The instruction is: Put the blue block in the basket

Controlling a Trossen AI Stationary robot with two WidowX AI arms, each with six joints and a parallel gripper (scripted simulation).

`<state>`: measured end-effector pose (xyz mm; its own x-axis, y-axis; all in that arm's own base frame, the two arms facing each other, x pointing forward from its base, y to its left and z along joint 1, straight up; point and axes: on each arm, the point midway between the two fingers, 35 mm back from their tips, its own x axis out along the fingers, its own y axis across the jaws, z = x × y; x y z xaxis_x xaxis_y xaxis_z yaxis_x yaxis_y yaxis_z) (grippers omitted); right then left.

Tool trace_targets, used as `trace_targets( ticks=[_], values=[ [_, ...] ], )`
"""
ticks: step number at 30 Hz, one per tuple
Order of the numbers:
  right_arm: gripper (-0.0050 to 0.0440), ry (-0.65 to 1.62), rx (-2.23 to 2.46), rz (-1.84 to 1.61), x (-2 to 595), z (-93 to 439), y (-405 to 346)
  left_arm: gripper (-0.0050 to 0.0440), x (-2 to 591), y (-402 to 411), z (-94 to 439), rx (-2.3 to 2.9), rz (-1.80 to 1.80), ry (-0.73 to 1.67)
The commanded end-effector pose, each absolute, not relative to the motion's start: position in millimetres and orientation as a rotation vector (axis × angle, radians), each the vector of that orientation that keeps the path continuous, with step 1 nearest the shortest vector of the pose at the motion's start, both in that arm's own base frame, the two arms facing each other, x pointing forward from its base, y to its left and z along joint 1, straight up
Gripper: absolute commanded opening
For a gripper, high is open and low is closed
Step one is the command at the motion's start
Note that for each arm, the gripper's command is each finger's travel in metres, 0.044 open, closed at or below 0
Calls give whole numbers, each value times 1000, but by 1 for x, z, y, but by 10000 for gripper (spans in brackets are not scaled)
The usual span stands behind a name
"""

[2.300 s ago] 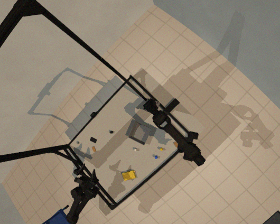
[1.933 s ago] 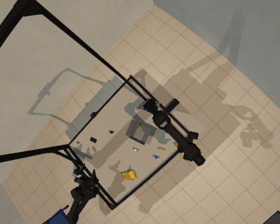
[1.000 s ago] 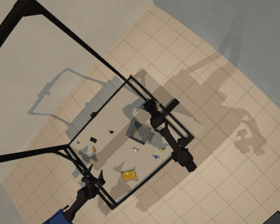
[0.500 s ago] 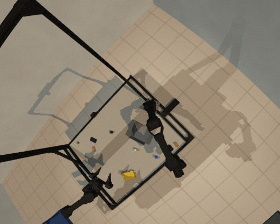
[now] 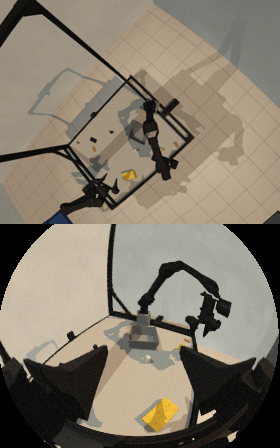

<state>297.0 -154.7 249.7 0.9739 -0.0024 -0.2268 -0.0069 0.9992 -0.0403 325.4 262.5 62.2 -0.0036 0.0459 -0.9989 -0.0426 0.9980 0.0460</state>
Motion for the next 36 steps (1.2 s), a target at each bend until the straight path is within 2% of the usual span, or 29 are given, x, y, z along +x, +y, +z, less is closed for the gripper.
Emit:
trace_targets(
  ticks=[1,14,36],
  values=[
    [400,232,-40,17,290,249,-169,400,335,246,43,-149,193,1579],
    [400,209,-6,26,255,243,-205,400,367,196,18,-508,514,1510],
    [400,204,-3,26,251,243,-208,400,370,190,16,-544,545,1501]
  ],
)
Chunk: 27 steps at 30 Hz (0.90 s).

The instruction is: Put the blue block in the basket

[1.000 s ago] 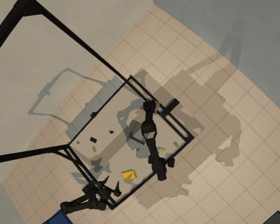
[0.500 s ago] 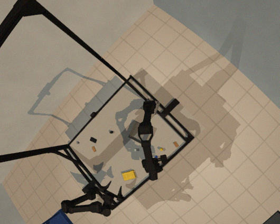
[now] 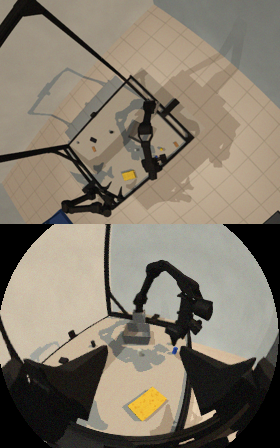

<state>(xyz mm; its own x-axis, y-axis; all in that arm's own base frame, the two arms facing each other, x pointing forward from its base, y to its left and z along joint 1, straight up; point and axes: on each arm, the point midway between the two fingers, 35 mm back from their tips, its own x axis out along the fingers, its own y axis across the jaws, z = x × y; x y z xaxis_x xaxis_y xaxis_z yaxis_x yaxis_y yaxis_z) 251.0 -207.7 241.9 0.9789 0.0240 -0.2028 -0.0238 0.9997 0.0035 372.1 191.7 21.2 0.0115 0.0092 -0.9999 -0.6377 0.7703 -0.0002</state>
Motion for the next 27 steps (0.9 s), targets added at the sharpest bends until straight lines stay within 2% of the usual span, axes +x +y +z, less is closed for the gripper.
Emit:
trace_targets(
  ticks=[1,27],
  values=[
    [400,204,-3,26,251,243,-208,400,370,190,16,-544,545,1501],
    [400,204,-3,26,251,243,-208,400,373,191,-2,-544,545,1501]
  ],
)
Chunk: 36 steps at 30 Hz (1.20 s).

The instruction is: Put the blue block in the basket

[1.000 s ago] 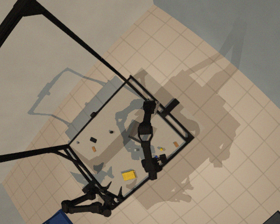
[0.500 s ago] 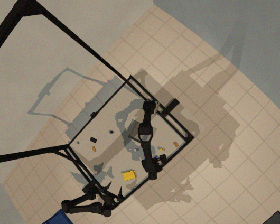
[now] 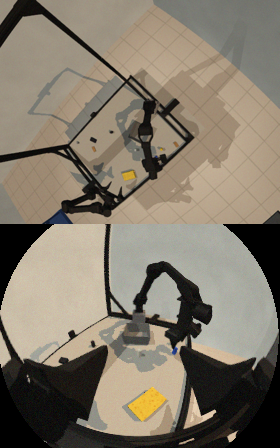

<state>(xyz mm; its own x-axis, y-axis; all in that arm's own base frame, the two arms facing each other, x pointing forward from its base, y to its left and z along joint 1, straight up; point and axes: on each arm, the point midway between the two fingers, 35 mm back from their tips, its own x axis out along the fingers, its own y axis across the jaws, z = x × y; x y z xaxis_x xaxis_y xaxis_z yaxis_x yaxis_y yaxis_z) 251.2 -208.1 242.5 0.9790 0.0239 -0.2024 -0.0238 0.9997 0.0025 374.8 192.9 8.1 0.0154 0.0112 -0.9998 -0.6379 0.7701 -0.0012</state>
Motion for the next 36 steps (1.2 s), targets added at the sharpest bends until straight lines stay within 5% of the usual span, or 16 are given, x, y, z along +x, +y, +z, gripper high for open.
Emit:
trace_targets(
  ticks=[1,36],
  values=[
    [400,204,-3,26,251,243,-208,400,373,191,-3,-544,545,1501],
    [400,204,-3,26,251,243,-208,400,372,191,-45,-545,545,1501]
  ],
)
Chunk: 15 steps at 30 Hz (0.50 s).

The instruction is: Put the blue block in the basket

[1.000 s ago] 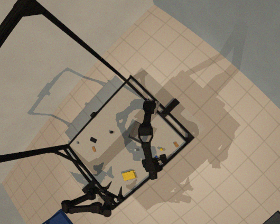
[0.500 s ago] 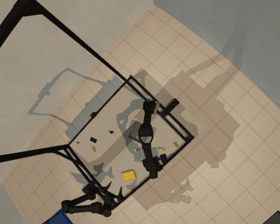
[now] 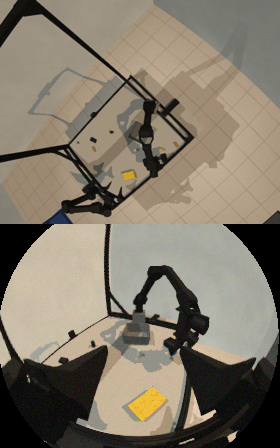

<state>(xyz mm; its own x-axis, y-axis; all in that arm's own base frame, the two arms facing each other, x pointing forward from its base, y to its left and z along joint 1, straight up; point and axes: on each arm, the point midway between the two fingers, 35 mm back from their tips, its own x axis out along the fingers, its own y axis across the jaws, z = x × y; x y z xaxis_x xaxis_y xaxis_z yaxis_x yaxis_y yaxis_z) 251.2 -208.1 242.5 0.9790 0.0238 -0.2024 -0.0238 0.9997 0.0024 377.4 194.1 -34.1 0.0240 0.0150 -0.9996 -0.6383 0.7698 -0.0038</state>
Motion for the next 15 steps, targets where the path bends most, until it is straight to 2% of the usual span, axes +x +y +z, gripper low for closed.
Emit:
trace_targets(
  ticks=[1,10,15],
  values=[
    [400,204,-3,26,251,243,-208,400,372,191,-45,-545,545,1501],
    [400,204,-3,26,251,243,-208,400,372,191,-45,-545,545,1501],
    [400,204,-3,26,251,243,-208,280,372,191,-45,-545,545,1501]
  ],
)
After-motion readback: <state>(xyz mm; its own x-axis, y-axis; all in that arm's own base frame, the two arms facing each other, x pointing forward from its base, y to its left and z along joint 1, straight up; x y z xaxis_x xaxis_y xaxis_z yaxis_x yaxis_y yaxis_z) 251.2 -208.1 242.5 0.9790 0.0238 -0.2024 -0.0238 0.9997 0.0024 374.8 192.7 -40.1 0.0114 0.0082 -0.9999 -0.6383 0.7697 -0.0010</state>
